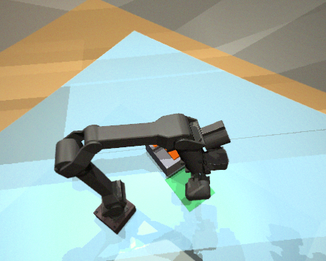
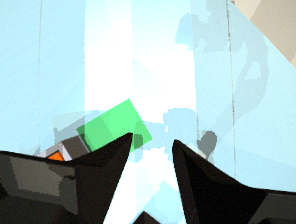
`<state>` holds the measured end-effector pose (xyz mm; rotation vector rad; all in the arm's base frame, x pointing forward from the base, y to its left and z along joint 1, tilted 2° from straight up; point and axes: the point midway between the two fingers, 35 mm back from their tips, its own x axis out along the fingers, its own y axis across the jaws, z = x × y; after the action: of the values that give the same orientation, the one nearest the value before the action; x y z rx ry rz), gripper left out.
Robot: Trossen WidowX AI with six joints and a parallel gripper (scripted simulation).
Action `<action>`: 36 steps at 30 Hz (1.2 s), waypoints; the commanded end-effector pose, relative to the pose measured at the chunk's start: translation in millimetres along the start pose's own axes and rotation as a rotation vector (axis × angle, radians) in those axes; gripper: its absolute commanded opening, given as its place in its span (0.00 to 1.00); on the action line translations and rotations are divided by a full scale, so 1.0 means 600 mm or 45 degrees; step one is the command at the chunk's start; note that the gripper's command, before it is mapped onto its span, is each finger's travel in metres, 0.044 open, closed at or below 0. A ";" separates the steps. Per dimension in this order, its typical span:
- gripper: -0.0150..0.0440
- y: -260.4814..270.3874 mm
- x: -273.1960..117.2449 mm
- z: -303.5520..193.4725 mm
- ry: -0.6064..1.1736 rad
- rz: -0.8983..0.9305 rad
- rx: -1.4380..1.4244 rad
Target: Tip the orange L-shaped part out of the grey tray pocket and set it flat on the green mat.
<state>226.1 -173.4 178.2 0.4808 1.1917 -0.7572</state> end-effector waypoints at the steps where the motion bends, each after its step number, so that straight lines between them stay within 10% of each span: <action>1: 0.56 0.092 0.002 -0.021 0.063 0.077 -0.142; 16: 0.56 0.389 -0.039 -0.258 0.376 0.256 -0.818; 36: 0.56 0.408 0.074 -0.316 0.392 0.257 -0.850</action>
<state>292.6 108.8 66.1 0.1454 1.5732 -0.0871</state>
